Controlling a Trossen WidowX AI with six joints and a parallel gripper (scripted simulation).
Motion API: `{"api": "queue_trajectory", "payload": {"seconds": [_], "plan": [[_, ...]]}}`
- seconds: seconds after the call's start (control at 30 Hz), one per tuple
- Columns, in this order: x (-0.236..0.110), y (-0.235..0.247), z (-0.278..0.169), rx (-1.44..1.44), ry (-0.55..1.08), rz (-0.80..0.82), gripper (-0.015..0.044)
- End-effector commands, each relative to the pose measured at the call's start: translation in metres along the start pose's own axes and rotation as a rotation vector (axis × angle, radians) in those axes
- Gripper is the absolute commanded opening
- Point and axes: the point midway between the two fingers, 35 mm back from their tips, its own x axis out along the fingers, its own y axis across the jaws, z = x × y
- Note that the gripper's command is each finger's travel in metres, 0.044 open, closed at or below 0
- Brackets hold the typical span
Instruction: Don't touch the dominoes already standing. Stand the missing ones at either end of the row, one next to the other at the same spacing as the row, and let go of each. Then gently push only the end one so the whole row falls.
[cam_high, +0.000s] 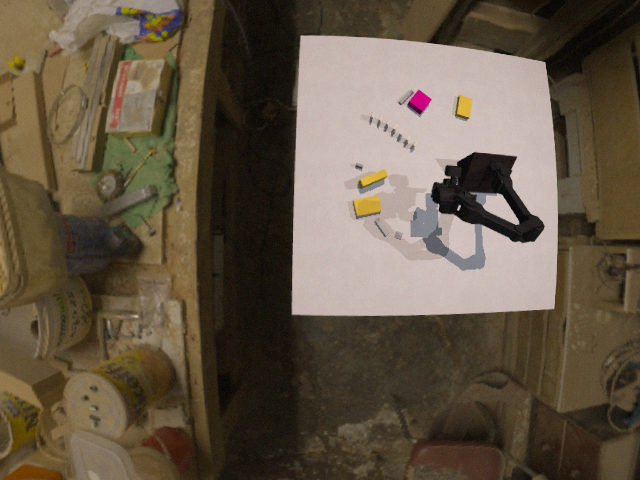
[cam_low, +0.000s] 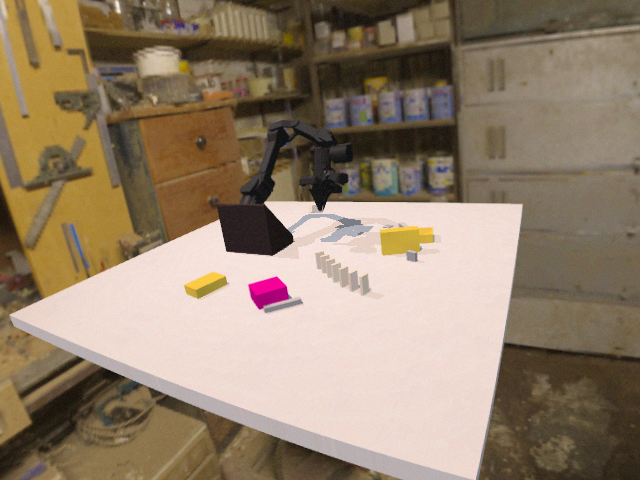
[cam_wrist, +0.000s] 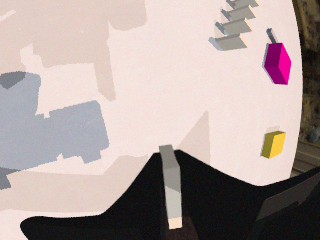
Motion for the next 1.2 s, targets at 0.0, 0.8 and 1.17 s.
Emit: {"api": "queue_trajectory", "payload": {"seconds": [0.0, 0.8, 1.17], "plan": [[0.010, -0.003, 0.000, -0.020, -0.055, -0.088, 0.0021], [0.026, 0.007, 0.017, -0.035, -0.618, -0.337, 0.0021], [0.015, 0.022, 0.015, 0.042, -0.929, -0.273, 0.0021]]}}
